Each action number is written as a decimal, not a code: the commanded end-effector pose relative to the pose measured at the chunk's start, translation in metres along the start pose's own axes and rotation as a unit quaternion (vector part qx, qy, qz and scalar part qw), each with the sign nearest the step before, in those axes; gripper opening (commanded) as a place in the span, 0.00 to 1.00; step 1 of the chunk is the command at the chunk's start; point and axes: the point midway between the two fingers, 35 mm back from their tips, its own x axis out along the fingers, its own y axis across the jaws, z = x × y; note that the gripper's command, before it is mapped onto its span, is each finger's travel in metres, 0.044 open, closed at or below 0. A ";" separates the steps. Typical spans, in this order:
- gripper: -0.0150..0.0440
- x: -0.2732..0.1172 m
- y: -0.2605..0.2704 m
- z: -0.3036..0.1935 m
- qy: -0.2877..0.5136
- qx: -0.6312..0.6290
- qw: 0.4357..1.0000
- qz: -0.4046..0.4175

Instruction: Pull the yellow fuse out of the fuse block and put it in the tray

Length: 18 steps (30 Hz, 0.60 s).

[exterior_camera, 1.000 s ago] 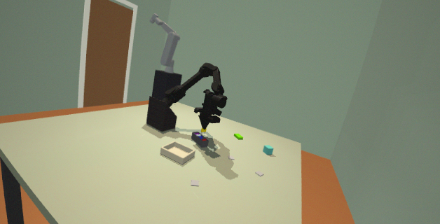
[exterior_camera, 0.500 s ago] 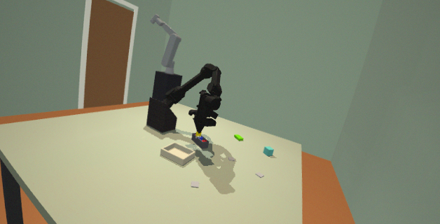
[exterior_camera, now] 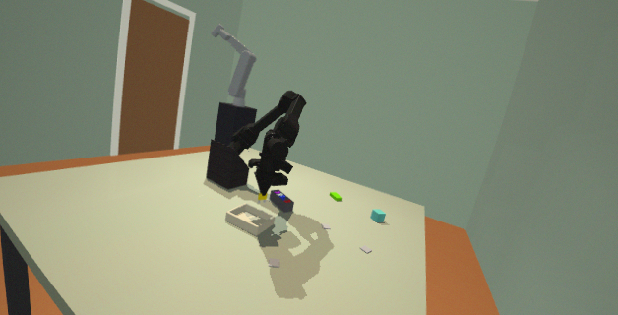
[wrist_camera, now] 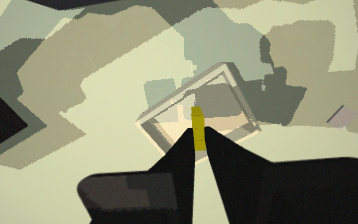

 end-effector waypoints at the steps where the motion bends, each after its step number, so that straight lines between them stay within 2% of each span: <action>1: 0.25 0.000 -0.004 -0.025 0.000 -0.002 1.000 0.000; 18: 0.25 0.019 -0.005 -0.034 -0.001 -0.002 1.000 0.001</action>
